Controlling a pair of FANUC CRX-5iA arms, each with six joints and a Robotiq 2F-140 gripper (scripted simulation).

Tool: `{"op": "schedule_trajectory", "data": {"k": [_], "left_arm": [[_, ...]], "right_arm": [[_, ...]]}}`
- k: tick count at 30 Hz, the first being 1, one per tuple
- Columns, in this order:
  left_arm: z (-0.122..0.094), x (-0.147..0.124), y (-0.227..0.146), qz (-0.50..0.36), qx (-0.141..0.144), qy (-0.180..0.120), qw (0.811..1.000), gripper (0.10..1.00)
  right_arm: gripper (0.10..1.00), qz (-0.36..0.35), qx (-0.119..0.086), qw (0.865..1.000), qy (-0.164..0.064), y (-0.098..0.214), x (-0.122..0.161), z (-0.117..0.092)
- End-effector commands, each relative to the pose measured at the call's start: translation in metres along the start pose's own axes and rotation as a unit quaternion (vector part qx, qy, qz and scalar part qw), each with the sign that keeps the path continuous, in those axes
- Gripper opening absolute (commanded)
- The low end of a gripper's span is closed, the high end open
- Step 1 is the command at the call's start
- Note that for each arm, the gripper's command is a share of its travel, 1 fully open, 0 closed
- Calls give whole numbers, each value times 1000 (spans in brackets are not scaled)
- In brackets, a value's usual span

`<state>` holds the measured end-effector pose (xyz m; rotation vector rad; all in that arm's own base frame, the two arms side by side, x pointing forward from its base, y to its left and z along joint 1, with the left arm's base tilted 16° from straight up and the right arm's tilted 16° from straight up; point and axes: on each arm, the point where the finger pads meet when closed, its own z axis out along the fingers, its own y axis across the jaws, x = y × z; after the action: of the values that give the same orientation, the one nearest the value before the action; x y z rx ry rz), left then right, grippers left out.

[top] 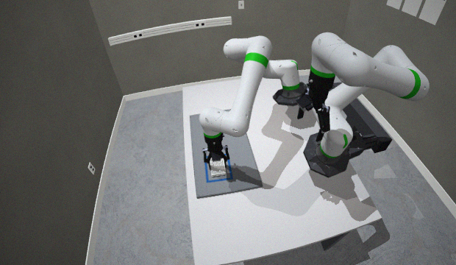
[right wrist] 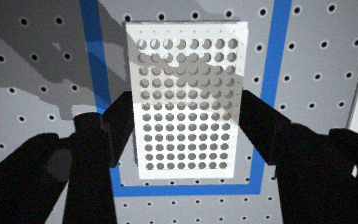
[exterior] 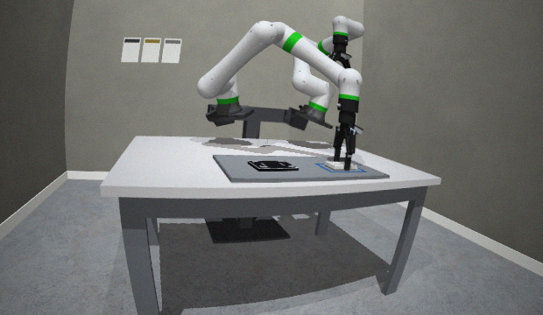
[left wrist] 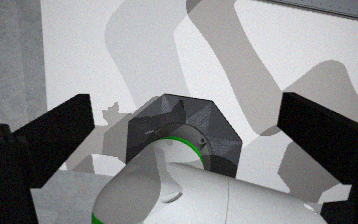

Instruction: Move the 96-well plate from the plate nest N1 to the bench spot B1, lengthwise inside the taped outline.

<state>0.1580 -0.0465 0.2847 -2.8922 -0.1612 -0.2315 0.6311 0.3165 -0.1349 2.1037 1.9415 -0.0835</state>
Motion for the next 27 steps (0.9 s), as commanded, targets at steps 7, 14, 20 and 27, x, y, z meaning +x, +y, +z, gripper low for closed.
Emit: {"op": "schedule_trajectory", "data": {"k": [7, 14, 20, 27], "left_arm": [[0, 0, 0, 0, 0, 0, 1000, 1000], [0, 0, 0, 0, 0, 0, 1000, 1000], [0, 0, 0, 0, 0, 0, 1000, 1000], [0, 0, 0, 0, 0, 0, 1000, 1000]], "right_arm": [[605, 0, -1, 1000, 1, 1, 1, 0], [605, 0, -1, 1000, 1, 1, 1, 1], [1000, 0, -1, 1000, 1, 1, 1, 2], [1000, 0, -1, 1000, 1, 1, 1, 2]]}}
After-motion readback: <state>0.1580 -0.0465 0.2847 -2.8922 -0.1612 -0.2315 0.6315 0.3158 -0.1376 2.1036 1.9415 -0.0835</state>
